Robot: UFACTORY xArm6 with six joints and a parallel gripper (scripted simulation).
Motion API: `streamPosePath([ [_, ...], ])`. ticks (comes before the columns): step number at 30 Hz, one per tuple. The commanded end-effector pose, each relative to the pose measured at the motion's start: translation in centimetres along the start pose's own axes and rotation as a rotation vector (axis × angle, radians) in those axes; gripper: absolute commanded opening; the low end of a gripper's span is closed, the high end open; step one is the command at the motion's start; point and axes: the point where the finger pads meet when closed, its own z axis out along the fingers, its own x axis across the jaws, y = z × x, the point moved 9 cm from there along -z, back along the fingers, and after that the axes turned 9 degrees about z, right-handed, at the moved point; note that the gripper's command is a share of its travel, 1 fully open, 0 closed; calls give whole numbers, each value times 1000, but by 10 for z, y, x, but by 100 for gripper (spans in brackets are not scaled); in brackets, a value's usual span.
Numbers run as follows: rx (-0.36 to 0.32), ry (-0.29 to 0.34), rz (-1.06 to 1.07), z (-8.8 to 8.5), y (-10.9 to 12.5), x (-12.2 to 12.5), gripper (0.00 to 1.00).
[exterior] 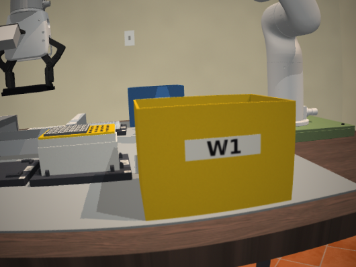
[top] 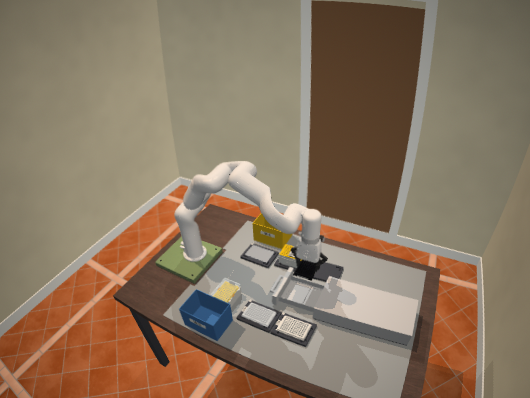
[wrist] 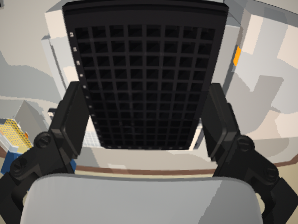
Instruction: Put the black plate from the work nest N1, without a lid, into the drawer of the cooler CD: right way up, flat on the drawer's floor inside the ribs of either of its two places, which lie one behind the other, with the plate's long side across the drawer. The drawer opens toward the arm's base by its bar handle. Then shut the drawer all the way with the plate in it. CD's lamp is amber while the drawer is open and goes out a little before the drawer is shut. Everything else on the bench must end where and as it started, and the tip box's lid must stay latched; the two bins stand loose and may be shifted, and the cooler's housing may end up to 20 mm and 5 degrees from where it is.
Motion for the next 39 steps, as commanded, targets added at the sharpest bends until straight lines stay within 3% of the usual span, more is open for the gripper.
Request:
streamPosePath([
  [1,3,7,-3,-3,7,-1,0],
  [23,2,7,-3,-2,61,-11,0],
  [39,2,7,-3,-1,62,-12,0],
])
